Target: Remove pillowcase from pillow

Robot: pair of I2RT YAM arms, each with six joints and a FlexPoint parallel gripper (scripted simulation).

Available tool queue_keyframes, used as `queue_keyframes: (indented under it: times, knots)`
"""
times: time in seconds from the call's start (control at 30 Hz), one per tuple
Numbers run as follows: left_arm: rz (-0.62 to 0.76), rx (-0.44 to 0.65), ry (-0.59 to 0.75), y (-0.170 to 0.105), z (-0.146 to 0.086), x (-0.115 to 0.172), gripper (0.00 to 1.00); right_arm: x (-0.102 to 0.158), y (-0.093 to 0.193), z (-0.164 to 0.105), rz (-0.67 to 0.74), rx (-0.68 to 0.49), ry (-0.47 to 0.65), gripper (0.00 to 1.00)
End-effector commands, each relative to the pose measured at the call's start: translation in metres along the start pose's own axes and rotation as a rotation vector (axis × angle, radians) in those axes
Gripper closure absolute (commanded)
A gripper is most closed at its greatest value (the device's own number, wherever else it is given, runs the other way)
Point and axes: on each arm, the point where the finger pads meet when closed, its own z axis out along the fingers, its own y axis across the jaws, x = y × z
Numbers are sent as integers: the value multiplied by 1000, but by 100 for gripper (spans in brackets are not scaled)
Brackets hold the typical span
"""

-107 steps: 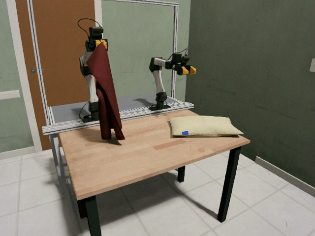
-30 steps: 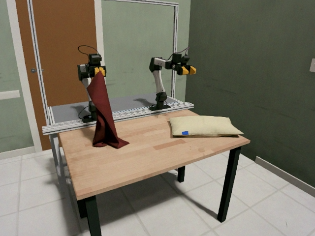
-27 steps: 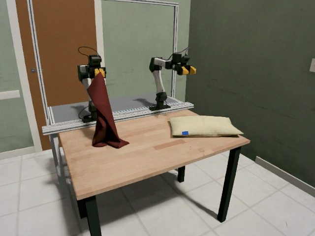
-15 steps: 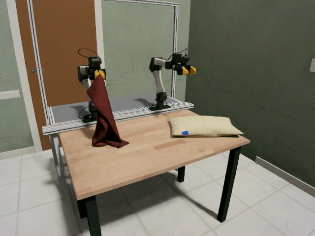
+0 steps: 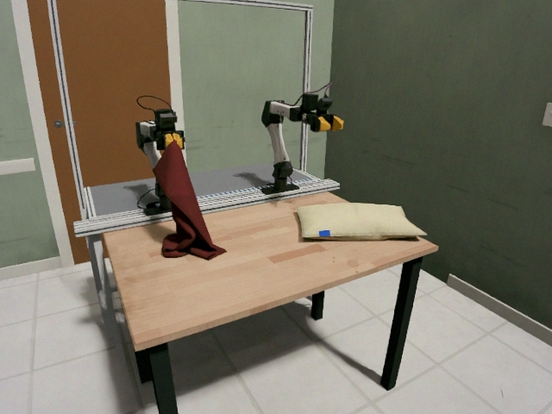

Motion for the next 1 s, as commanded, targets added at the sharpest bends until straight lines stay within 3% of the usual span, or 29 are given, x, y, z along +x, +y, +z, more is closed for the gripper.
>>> queue_keyframes:
  times: [0.0, 0.33, 0.43, 0.97]
  knots:
    - [-2, 6, 23, 0, -3, 10, 40, 9, 3, -5, -5, -5, -16, 100]
    - [-2, 6, 23, 0, -3, 10, 40, 25, -1, -12, -5, 4, -21, 100]
    - [-2, 6, 23, 0, -3, 10, 40, 41, 1, -8, -12, -1, 42, 100]
    - [-2, 6, 23, 0, -3, 10, 40, 74, 0, -33, -11, 1, 32, 100]
